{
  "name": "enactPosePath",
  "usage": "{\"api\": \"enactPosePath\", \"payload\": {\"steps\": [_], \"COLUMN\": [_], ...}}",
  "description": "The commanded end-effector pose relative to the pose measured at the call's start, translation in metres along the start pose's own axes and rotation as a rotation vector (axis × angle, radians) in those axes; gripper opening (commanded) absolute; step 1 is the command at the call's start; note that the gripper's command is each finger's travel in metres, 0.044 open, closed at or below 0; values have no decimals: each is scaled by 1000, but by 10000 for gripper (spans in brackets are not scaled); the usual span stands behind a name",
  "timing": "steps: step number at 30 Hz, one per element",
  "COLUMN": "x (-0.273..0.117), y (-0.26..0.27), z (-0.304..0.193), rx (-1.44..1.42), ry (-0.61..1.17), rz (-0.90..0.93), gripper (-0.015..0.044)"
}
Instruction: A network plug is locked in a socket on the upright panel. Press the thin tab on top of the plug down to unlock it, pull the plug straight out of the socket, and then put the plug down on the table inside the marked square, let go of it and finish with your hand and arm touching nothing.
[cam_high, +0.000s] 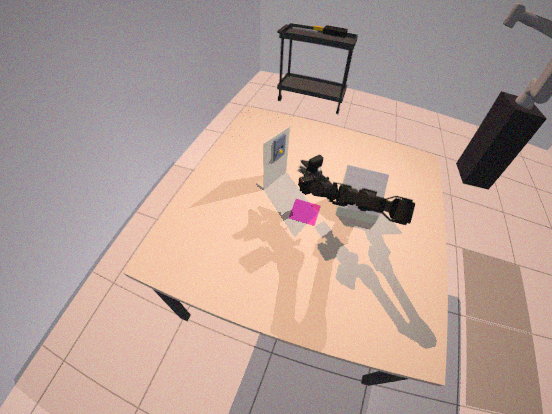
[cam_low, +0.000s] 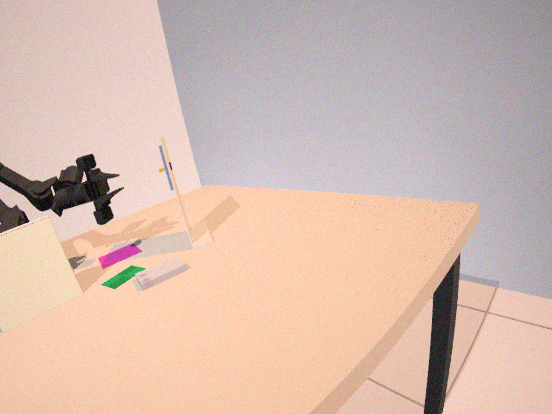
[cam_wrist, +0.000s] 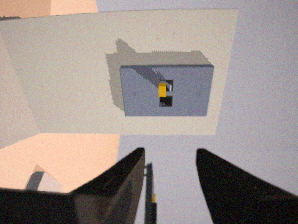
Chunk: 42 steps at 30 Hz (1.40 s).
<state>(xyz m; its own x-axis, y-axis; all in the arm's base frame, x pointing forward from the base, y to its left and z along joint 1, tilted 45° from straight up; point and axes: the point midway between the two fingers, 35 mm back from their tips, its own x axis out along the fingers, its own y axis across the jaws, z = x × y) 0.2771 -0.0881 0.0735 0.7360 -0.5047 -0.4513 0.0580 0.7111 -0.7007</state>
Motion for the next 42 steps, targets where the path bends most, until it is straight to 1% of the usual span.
{"api": "enactPosePath", "payload": {"steps": [1, 21, 42], "x": [5, 56, 79], "y": [0, 0, -1], "z": [-1, 12, 19], "rx": [-11, -11, -10], "ry": [10, 8, 7], "rz": [-2, -4, -5], "gripper": [156, 156, 156]}}
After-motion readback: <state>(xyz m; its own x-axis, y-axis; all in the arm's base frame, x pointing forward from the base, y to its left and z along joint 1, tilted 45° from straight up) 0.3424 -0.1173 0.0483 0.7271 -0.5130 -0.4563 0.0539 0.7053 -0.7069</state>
